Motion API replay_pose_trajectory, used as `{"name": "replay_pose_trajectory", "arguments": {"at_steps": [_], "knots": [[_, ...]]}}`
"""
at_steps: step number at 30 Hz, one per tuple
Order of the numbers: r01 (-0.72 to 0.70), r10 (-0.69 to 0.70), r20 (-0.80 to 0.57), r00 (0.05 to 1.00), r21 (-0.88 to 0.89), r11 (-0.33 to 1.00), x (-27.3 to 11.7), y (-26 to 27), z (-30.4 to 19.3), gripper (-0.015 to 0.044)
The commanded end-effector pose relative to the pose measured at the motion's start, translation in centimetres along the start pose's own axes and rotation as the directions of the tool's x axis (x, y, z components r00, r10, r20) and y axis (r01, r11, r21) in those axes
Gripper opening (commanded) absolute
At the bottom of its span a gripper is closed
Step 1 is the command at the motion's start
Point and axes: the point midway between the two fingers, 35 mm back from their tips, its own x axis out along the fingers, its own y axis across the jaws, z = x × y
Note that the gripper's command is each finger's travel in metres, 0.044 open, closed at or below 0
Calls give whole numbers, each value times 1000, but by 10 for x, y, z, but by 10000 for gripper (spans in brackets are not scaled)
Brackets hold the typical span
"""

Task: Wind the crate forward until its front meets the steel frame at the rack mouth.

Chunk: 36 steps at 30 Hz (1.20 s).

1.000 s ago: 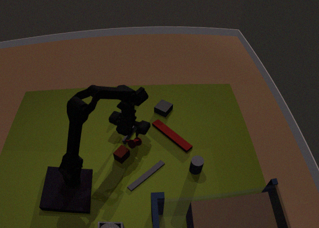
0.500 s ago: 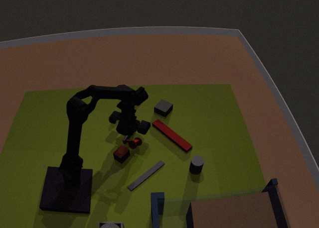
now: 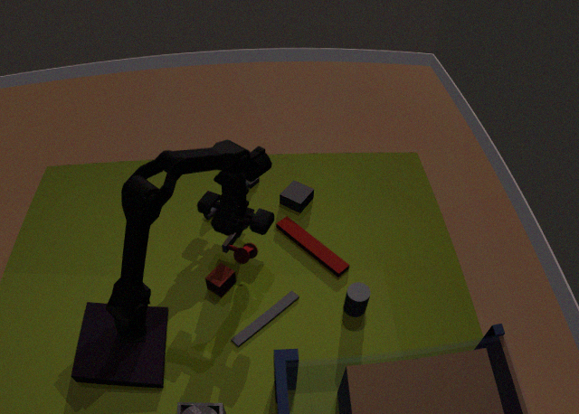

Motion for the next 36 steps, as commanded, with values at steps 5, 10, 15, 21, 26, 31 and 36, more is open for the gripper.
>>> {"name": "replay_pose_trajectory", "arguments": {"at_steps": [5, 10, 15, 21, 26, 31, 36], "knots": [[-8, 8, -27, 1000, 0, 1000, -112, -1, 5, 0], [-8, 8, -26, 1000, 0, 1000, -120, -1, 8, 0], [-11, 11, -35, 999, 4, 1000, -117, 2, 8, 0], [-19, 20, -45, 999, 19, 1000, -118, 27, 17, 0], [-28, 30, -53, 998, 32, 999, -119, 48, 26, 0], [-38, 41, -60, 997, 45, 998, -120, 69, 37, 0], [-55, 59, -64, 996, 60, 997, -122, 89, 50, 0]]}}
